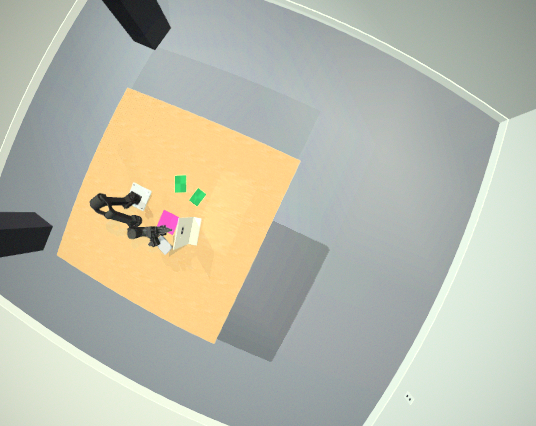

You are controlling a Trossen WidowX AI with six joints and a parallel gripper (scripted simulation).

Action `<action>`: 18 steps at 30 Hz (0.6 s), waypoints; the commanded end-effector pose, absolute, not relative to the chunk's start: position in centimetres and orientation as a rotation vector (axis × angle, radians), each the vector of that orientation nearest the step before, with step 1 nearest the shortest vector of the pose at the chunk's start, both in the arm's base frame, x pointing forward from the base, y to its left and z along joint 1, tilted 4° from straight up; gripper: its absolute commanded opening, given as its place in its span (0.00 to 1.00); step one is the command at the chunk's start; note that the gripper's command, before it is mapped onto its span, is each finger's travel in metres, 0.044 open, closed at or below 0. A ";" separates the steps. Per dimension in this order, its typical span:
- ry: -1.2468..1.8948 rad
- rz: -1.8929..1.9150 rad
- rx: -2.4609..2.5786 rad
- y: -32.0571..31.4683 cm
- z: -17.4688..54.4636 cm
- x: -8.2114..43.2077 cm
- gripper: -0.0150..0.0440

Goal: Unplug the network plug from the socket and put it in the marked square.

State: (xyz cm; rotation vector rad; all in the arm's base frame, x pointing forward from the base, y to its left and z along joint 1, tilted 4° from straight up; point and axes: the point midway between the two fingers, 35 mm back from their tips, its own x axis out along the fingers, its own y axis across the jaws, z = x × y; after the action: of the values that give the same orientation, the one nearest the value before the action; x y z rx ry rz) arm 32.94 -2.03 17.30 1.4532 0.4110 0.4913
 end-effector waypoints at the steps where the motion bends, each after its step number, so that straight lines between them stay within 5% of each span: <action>1: 0.410 0.492 1.450 -1.8 17.3 33.6 0.52; 18: 0.408 0.494 1.450 -0.9 17.5 36.2 0.52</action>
State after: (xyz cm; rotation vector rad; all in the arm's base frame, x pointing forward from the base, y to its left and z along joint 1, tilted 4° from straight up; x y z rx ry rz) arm 35.63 -1.13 17.52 1.4534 0.4086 0.4935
